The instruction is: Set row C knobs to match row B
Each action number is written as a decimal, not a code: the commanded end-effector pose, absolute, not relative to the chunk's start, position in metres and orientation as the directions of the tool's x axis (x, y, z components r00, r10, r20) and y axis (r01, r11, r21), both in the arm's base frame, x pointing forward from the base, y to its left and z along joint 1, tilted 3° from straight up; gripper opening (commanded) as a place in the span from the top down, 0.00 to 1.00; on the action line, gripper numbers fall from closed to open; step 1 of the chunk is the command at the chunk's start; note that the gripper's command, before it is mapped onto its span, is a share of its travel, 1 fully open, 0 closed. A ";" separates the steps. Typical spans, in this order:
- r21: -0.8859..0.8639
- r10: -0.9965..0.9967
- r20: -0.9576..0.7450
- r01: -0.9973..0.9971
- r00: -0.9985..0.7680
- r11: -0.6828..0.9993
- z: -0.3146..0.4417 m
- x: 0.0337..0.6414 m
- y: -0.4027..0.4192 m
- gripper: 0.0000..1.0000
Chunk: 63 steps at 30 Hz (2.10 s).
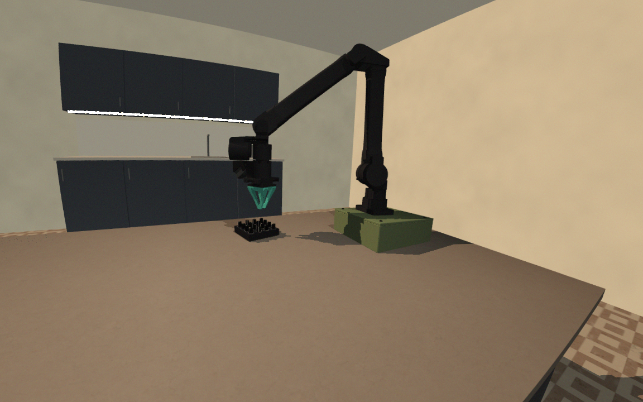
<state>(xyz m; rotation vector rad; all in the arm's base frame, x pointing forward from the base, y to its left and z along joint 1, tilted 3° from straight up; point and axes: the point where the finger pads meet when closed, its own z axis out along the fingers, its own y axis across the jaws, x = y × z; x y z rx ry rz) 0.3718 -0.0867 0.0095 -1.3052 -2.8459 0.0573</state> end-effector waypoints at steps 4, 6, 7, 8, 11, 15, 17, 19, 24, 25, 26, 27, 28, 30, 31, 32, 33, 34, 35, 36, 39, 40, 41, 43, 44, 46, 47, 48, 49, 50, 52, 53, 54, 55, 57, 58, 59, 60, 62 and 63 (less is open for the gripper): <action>-0.029 0.772 -0.023 0.772 -0.636 0.635 0.005 0.379 -0.094 0.81; -0.036 0.771 -0.015 0.771 -0.636 0.635 0.000 0.374 -0.093 0.81; -0.036 0.771 -0.014 0.771 -0.637 0.636 -0.001 0.374 -0.093 0.81; -0.034 0.771 -0.016 0.771 -0.637 0.636 -0.002 0.375 -0.093 0.81; -0.034 0.770 -0.017 0.770 -0.638 0.637 -0.005 0.375 -0.093 0.81; -0.033 0.769 -0.017 0.769 -0.639 0.638 -0.008 0.375 -0.094 0.81; -0.036 0.769 -0.014 0.769 -0.640 0.639 -0.012 0.373 -0.093 0.81; -0.031 0.768 -0.021 0.768 -0.640 0.639 -0.012 0.377 -0.094 0.81; -0.033 0.766 -0.017 0.766 -0.642 0.641 -0.020 0.375 -0.094 0.81; -0.029 0.766 -0.023 0.766 -0.642 0.642 -0.019 0.378 -0.095 0.81; -0.030 0.766 -0.021 0.766 -0.643 0.642 -0.021 0.378 -0.095 0.81; -0.034 0.765 -0.016 0.765 -0.643 0.643 -0.024 0.374 -0.094 0.81; -0.036 0.765 -0.013 0.765 -0.644 0.643 -0.026 0.372 -0.094 0.81; -0.036 0.765 -0.013 0.765 -0.644 0.643 -0.026 0.372 -0.094 0.81; -0.018 0.764 -0.038 0.765 -0.644 0.643 -0.019 0.388 -0.097 0.81; -0.020 0.764 -0.035 0.765 -0.644 0.644 -0.021 0.386 -0.097 0.81; -0.023 0.764 -0.031 0.765 -0.645 0.644 -0.023 0.384 -0.096 0.81; -0.026 0.764 -0.027 0.764 -0.645 0.644 -0.025 0.381 -0.096 0.81; -0.029 0.764 -0.023 0.764 -0.645 0.645 -0.027 0.379 -0.095 0.81; -0.031 0.763 -0.020 0.763 -0.646 0.645 -0.029 0.377 -0.095 0.81; -0.034 0.763 -0.016 0.763 -0.646 0.646 -0.032 0.374 -0.094 0.81; -0.032 0.763 -0.019 0.763 -0.646 0.646 -0.031 0.376 -0.094 0.81; -0.031 0.763 -0.021 0.763 -0.646 0.646 -0.031 0.377 -0.095 0.81; -0.032 0.763 -0.019 0.763 -0.647 0.646 -0.032 0.376 -0.094 0.81; -0.031 0.762 -0.021 0.763 -0.647 0.646 -0.032 0.376 -0.094 0.81; -0.030 0.762 -0.022 0.763 -0.647 0.646 -0.031 0.376 -0.094 0.81; -0.030 0.762 -0.022 0.763 -0.647 0.646 -0.031 0.376 -0.094 0.81; -0.027 0.762 -0.025 0.762 -0.647 0.646 -0.030 0.378 -0.095 0.81; -0.028 0.762 -0.024 0.762 -0.647 0.646 -0.031 0.378 -0.095 0.81; -0.028 0.762 -0.024 0.762 -0.647 0.647 -0.031 0.378 -0.095 0.81; -0.028 0.762 -0.024 0.762 -0.647 0.647 -0.031 0.378 -0.095 0.81; -0.028 0.762 -0.024 0.762 -0.647 0.647 -0.031 0.378 -0.095 0.81; -0.028 0.762 -0.024 0.762 -0.647 0.647 -0.031 0.378 -0.095 0.81; -0.028 0.762 -0.024 0.762 -0.647 0.647 -0.031 0.378 -0.095 0.81; -0.028 0.762 -0.024 0.762 -0.647 0.647 -0.031 0.378 -0.095 0.81; -0.028 0.762 -0.024 0.762 -0.647 0.647 -0.031 0.378 -0.095 0.81; -0.028 0.762 -0.024 0.762 -0.647 0.647 -0.031 0.378 -0.095 0.81; -0.028 0.762 -0.024 0.762 -0.647 0.647 -0.031 0.378 -0.095 0.81; -0.028 0.762 -0.024 0.762 -0.647 0.647 -0.031 0.378 -0.095 0.81; -0.028 0.762 -0.024 0.762 -0.647 0.647 -0.031 0.378 -0.095 0.81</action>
